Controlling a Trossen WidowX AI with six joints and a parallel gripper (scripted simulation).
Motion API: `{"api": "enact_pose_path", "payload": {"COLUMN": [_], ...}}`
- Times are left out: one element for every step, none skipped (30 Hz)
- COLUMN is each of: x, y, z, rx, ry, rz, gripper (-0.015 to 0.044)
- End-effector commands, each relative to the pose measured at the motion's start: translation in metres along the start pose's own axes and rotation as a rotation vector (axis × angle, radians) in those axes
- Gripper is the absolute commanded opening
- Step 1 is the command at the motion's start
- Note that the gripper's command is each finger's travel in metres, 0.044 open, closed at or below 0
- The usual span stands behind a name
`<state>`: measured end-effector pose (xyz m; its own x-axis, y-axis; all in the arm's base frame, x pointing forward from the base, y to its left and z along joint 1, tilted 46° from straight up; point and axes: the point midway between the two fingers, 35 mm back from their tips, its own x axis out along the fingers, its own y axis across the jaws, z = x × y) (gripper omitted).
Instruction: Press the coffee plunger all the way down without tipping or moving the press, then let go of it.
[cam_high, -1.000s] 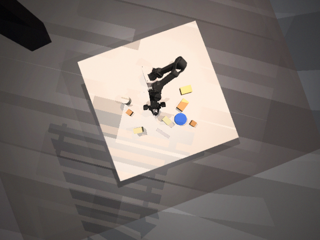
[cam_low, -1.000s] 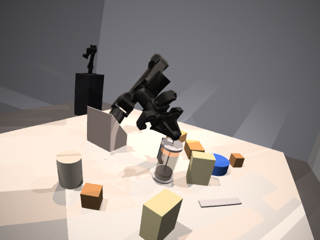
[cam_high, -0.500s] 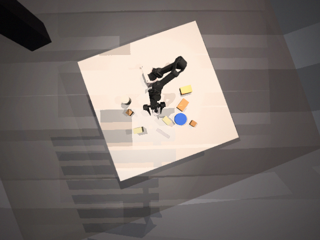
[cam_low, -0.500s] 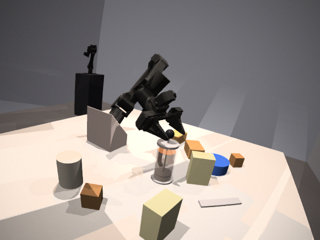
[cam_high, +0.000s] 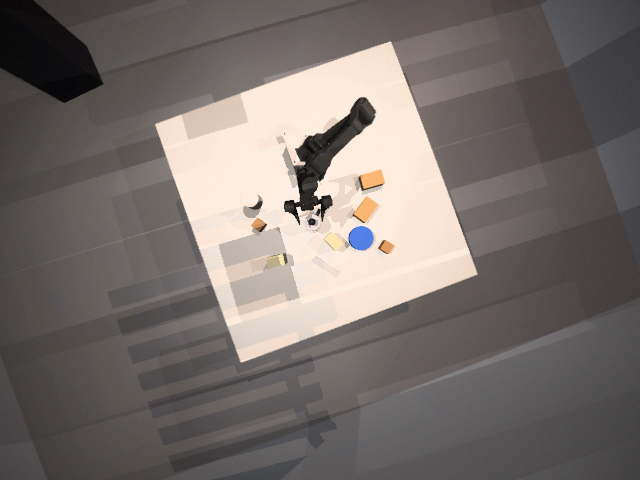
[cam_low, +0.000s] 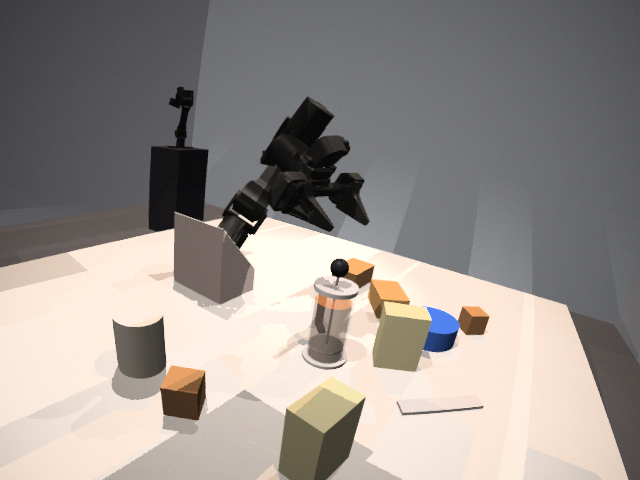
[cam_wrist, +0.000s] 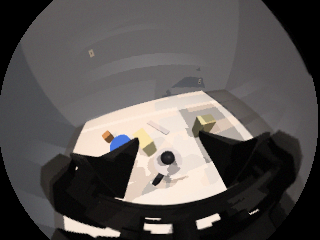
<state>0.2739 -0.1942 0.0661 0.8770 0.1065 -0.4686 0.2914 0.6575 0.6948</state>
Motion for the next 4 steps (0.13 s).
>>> {"api": "enact_pose_path", "payload": {"x": [-0.0073,-0.0073,-0.0073,-0.0073], "y": [0.0040,0.0040,0.0040,0.0040], "z": [0.0052,0.0052,0.0052,0.0052], "rx": [-0.010,-0.010,-0.010,-0.010], "ry": [-0.001,-0.001,-0.001,-0.001], "rz": [0.008,0.008,0.008,0.008], "gripper": [0.0440,0.0440,0.0440,0.0440]}}
